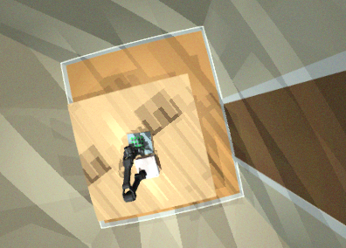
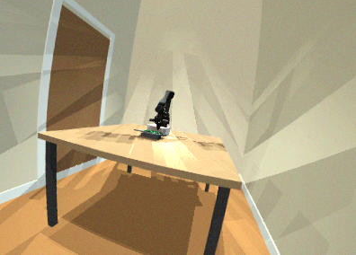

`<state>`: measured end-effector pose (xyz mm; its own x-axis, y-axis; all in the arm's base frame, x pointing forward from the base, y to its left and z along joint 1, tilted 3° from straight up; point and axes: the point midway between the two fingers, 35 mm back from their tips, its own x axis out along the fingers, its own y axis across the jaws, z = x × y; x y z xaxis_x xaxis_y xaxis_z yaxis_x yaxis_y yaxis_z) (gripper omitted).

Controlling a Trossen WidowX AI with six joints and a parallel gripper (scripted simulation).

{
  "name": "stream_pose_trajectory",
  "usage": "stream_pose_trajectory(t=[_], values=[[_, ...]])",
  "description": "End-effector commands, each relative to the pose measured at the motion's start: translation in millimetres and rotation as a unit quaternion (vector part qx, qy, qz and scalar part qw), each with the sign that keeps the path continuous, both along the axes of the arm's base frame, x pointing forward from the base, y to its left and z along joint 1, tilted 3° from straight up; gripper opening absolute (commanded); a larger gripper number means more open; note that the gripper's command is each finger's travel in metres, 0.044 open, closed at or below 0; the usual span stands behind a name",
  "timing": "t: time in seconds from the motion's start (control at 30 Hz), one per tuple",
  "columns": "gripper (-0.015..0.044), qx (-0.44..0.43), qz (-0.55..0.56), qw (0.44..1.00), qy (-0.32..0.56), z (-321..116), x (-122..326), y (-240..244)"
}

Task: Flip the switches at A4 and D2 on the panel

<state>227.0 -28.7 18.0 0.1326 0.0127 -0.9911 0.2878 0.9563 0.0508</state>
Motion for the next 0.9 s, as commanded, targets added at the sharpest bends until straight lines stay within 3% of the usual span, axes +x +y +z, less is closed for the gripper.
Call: stream_pose_trajectory(t=[0.0,0.87], values=[[0.0000,0.000,-0.002,1.000,0.004,-7.0,-0.7,0.2],[0.0000,0.000,-0.002,1.000,0.004,-11.9,0.0,0.3]])
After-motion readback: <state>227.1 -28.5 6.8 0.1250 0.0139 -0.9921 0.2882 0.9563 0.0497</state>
